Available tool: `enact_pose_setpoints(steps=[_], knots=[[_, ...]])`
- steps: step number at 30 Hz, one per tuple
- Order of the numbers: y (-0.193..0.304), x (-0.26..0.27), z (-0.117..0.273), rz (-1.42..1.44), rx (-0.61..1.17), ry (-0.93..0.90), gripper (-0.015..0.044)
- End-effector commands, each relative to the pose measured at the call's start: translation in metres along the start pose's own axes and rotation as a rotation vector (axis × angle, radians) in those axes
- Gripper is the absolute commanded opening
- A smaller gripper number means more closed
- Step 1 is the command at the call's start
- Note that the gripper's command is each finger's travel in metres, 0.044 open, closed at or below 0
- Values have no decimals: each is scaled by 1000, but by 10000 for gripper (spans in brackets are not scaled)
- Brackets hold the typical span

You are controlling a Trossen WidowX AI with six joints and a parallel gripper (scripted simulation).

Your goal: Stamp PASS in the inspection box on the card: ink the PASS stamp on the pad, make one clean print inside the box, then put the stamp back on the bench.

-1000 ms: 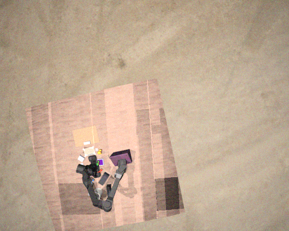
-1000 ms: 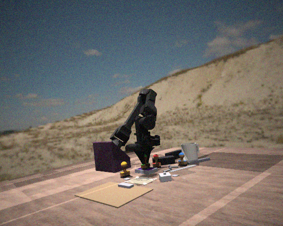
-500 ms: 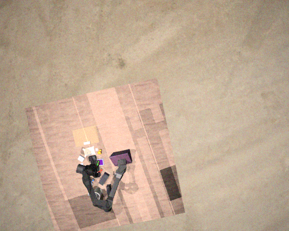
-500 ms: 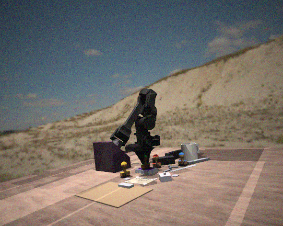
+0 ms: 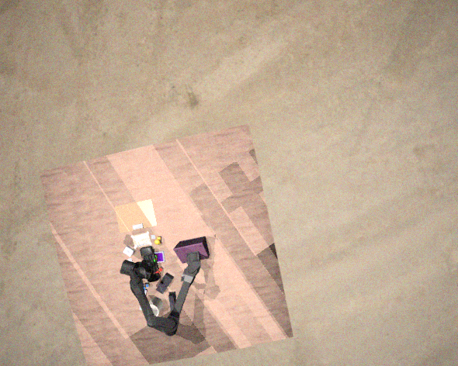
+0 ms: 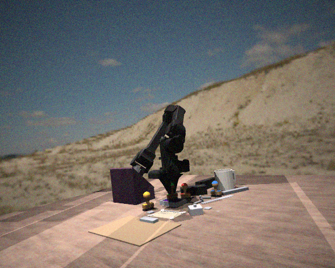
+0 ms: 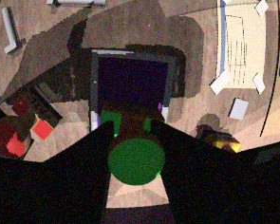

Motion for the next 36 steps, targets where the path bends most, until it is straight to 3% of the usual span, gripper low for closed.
enact_pose_setpoints(steps=[1, 36], knots=[[0, 0, 2, 4, 0, 1, 0], [0, -1, 52, 3, 1, 3, 0]])
Point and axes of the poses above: the point midway between the two fingers, 35 mm back from their tips, its own z axis back along the fingers, its own x axis across the jaws, y = z × x, the point moved 2 cm from there along z, back along the fingers, and after that the axes turned 5 degrees about z, right-handed, at the moved point
